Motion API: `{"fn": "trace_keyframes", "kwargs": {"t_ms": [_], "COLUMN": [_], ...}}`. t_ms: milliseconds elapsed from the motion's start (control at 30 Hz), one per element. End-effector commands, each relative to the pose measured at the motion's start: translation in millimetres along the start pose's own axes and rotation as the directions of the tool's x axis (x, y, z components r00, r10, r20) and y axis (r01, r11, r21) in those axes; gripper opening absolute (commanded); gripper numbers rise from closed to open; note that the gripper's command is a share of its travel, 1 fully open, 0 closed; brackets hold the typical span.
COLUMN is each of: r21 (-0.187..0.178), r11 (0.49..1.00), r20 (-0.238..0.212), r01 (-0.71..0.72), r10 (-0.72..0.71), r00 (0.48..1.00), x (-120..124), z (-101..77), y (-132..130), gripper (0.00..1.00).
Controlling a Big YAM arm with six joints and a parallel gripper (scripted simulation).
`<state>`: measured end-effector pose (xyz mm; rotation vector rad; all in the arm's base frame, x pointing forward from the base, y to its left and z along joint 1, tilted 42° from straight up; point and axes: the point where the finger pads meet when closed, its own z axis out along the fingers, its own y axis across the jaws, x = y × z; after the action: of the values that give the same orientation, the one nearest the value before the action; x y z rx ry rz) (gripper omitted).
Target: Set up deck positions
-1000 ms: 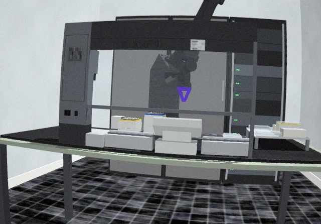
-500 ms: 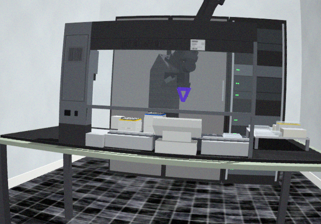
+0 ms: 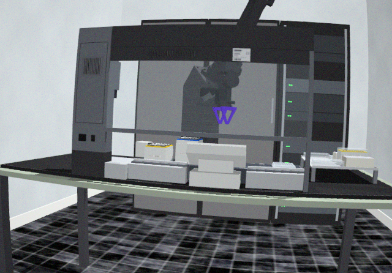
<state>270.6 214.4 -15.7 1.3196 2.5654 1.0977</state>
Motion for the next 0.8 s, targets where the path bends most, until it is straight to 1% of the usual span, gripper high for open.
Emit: {"fn": "trace_keyframes", "kwargs": {"t_ms": [0,67,133,267,567,700,733,767], "r21": [-0.01,-0.01,-0.01,-0.01,-0.009,-0.009,-0.007,-0.007], "r11": [0.994,0.989,0.989,0.974,0.917,0.915,0.904,0.895], "r20": [0.005,0.006,0.006,0.007,0.008,0.009,0.003,0.003], "r01": [0.11,0.15,0.15,0.228,0.399,0.404,0.428,0.446], "r10": [-0.11,-0.15,-0.15,-0.228,-0.399,-0.404,-0.428,-0.446], "r00": [0.994,0.989,0.989,0.974,0.917,0.915,0.904,0.895], "x": [-2.7,-2.7,-2.7,-2.7,-2.6,-2.8,0.8,0.9], "z": [-1.2,-1.2,-1.2,-1.2,-1.2,-1.3,-1.1,-1.0], "y": [4.1,4.2,4.2,4.3,4.5,4.6,-2.3,-2.3], "gripper": [1.0,1.0,1.0,1.0,1.0,1.0,1.0,1.0]}}
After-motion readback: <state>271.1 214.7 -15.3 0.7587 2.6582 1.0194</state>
